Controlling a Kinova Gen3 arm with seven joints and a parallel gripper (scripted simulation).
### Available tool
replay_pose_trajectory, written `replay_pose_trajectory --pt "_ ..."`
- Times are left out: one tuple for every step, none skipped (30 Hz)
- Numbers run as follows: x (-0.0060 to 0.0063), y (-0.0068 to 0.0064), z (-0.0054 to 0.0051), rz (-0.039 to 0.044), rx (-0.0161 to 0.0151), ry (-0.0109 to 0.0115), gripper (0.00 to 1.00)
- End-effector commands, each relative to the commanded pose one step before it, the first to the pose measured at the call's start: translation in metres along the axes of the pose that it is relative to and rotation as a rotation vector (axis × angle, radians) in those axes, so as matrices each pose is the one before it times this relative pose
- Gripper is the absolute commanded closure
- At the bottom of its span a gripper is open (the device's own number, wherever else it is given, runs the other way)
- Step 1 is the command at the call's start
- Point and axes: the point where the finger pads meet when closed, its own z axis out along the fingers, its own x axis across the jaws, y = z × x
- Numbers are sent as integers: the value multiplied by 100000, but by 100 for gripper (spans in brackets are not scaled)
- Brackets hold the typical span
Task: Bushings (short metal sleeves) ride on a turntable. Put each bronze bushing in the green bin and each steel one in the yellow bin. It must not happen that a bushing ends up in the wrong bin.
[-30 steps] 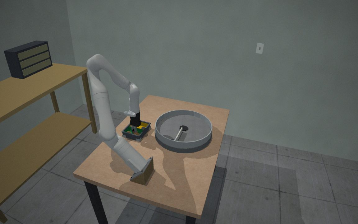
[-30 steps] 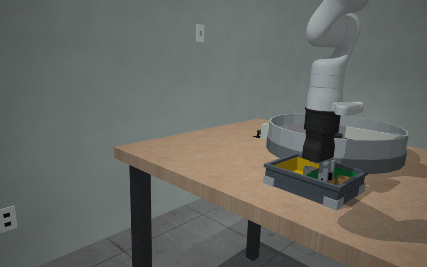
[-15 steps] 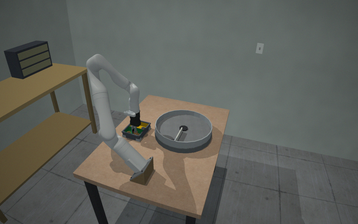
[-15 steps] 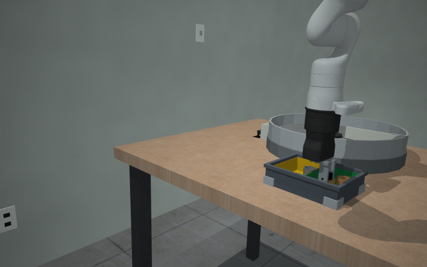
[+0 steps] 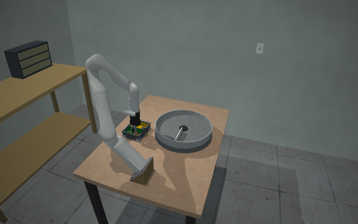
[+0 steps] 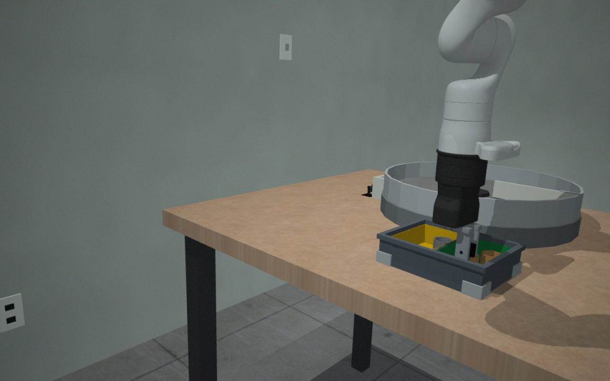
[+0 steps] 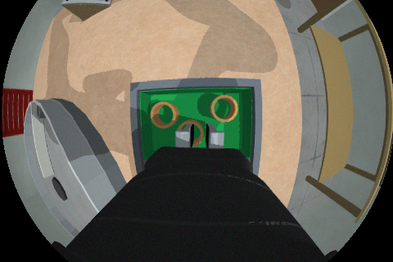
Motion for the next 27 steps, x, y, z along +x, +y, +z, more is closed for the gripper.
replay_pose_trajectory --pt "-26 122 -191 -1 -414 -85 58" --pt "0 0 0 0 0 0 58" --pt "0 0 0 0 0 0 58" --pt "0 0 0 0 0 0 58" --pt "0 0 0 0 0 0 58" --pt "0 1 -62 -2 -6 -2 58" --pt "0 1 -62 -2 -6 -2 58" --pt "0 1 -62 -2 -6 -2 58" --pt "0 1 -62 -2 -6 -2 58" --pt "0 1 -62 -2 -6 -2 58" --pt "0 0 0 0 0 0 58" --pt "0 0 0 0 0 0 58" --pt "0 0 0 0 0 0 58" --pt "0 0 0 0 0 0 58" --pt "0 0 0 0 0 0 58" --pt "0 0 0 0 0 0 58" --pt "0 -10 -44 12 48 17 58" --pt "0 0 0 0 0 0 58" --pt "0 0 0 0 0 0 58" --pt "0 1 -62 -1 -5 -2 58" --pt "0 1 -62 -1 -5 -2 58" --pt "0 1 -62 -1 -5 -2 58" --pt "0 1 -62 -1 -5 -2 58" --pt "0 0 0 0 0 0 58" --pt "0 0 0 0 0 0 58" --pt "0 0 0 0 0 0 58" --pt "0 1 -62 -1 -5 -2 58"
